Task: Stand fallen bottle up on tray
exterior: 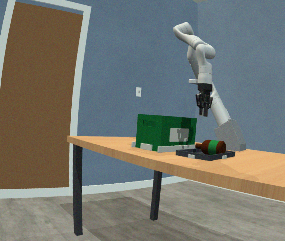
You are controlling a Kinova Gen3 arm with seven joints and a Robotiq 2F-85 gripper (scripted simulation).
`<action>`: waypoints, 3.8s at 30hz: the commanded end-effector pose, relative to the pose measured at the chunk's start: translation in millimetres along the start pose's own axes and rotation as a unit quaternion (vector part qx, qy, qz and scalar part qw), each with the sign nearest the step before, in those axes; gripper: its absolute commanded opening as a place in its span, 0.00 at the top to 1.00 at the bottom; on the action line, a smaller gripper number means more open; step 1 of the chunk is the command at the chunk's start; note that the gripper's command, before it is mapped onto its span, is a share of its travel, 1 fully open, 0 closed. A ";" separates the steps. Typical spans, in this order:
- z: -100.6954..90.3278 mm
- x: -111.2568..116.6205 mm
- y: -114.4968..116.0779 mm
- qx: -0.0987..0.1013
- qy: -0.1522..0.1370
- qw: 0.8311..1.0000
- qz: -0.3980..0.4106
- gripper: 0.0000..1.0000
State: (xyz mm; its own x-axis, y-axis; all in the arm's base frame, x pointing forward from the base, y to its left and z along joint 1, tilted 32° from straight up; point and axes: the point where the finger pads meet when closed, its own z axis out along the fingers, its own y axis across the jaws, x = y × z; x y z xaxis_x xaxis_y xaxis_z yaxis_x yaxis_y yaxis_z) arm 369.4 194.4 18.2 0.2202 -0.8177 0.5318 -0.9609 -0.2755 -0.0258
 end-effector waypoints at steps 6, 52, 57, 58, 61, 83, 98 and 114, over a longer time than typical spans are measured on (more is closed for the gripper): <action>-0.8 -0.4 -0.4 0.001 -0.001 1.000 0.000 0.36; 48.7 -0.2 -0.8 0.001 -0.001 1.000 0.000 0.36; 66.8 -0.2 -0.9 0.001 -0.001 1.000 0.000 0.36; 70.4 -0.2 -0.9 0.001 -0.001 1.000 0.000 0.36; 77.4 -0.1 -1.0 0.001 -0.001 1.000 0.000 0.36; 115.2 0.0 -1.3 0.001 -0.001 1.000 0.000 0.36; 115.9 0.0 -1.3 0.001 -0.001 1.000 0.000 0.36; 115.9 0.0 -1.3 0.001 -0.001 1.000 0.000 0.36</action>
State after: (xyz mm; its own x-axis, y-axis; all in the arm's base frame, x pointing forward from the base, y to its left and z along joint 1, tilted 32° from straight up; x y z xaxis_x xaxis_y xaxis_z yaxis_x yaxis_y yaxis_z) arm 389.7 135.4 -80.3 0.2203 -0.8182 0.5310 -0.9610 -0.2753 -0.0254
